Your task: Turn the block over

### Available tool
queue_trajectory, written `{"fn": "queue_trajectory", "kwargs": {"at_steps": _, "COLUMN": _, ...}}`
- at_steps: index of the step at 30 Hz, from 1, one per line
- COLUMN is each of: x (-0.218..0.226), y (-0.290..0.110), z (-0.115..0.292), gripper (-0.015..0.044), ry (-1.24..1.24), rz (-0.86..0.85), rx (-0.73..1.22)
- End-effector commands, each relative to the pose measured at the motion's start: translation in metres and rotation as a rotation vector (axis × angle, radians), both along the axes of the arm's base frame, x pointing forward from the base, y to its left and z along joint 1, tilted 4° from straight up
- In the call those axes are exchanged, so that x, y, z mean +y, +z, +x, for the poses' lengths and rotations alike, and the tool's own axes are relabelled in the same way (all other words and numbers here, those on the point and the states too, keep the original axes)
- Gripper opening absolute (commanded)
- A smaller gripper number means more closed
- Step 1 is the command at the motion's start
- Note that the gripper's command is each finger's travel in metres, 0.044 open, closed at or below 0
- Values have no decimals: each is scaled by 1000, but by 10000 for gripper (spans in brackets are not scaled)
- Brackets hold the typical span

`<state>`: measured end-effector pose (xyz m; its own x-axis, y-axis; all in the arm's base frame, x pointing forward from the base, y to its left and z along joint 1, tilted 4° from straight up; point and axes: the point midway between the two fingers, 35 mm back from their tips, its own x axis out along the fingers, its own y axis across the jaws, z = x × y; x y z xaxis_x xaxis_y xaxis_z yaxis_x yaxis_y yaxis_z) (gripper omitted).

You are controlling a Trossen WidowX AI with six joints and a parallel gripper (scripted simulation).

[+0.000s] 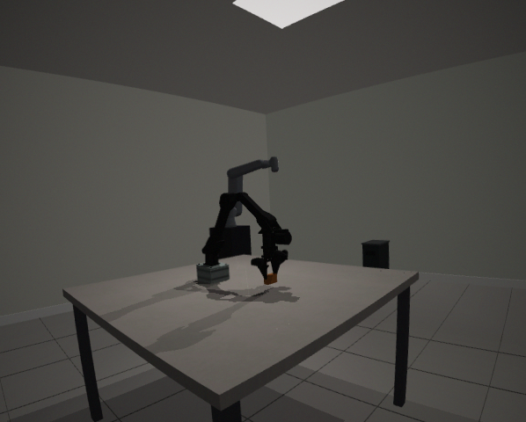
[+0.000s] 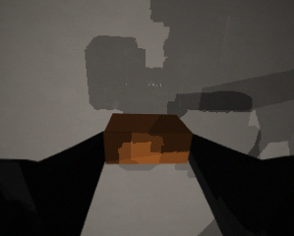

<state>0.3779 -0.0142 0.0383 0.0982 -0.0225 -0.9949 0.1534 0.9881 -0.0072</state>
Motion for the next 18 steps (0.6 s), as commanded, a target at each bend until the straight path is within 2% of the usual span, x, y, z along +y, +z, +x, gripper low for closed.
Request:
{"fn": "queue_trajectory", "kwargs": {"at_steps": 1, "x": 1, "y": 2, "z": 2, "gripper": 0, "ry": 4, "rz": -1, "rx": -27}}
{"fn": "queue_trajectory", "kwargs": {"at_steps": 18, "x": 1, "y": -11, "z": 6, "gripper": 0, "ry": 11, "rz": -44, "rx": -287}}
